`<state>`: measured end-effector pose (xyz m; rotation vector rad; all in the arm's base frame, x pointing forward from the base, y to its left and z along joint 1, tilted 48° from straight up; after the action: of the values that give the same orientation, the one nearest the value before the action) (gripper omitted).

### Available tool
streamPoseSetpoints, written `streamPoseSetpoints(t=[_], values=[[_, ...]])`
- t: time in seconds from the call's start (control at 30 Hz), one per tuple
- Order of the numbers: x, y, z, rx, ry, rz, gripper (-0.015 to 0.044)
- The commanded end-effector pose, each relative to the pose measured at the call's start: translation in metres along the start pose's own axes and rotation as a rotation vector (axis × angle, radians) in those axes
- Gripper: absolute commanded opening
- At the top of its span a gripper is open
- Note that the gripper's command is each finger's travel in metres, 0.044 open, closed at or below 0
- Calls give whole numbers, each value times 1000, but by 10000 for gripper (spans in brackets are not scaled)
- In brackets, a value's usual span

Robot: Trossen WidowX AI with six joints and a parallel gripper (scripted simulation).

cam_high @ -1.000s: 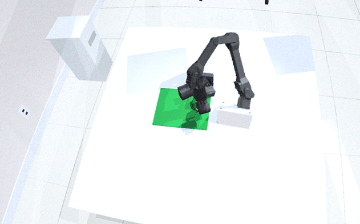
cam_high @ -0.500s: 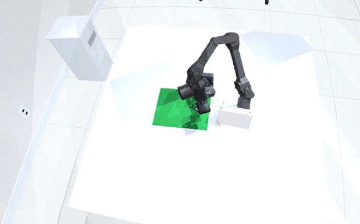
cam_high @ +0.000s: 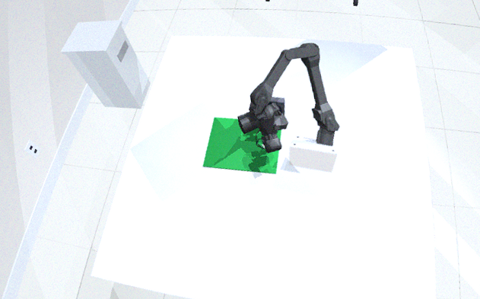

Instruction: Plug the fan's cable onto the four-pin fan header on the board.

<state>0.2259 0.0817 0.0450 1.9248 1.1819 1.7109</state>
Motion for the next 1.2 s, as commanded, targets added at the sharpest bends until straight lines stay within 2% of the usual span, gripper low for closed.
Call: streamPoseSetpoints(t=[0.0, 1.17], values=[[-2, 0, -2, 9, -3, -4, 0], [-4, 0, 0, 3, -3, -4, 0]])
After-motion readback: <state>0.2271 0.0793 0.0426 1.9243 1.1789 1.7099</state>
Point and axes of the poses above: the point midway between the two fingers, 35 mm back from their tips, its own x axis back along the fingers, its own y axis across the jaws, z = x × y, the point moved 7 cm from there along x, back along the fingers, and after that the axes turned 8 degrees about -x, right-handed, at the moved point
